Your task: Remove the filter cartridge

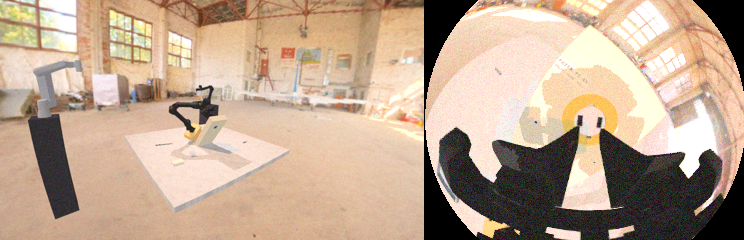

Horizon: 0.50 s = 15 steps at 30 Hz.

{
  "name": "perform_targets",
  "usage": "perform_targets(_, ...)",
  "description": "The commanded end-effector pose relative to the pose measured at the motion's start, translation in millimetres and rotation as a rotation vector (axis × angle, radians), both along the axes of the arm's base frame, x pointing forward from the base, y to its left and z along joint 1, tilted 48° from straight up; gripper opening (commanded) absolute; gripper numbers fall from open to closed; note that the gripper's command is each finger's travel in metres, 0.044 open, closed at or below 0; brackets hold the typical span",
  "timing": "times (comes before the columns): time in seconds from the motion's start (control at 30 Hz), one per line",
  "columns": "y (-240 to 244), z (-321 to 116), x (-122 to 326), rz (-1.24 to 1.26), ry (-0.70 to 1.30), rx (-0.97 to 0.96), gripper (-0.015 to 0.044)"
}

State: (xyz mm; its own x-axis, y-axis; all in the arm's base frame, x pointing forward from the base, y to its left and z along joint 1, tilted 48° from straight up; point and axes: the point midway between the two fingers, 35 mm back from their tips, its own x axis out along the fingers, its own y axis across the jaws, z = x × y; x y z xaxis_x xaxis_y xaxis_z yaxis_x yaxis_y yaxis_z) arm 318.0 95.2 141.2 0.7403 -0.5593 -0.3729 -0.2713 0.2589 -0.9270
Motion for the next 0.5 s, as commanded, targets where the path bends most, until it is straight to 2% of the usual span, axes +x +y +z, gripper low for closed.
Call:
perform_targets(0.0,-6,-4,5,-0.001,0.006,-0.004,0.011)
perform_targets(0.47,-18,-8,17,0.002,-0.002,-0.011,0.011)
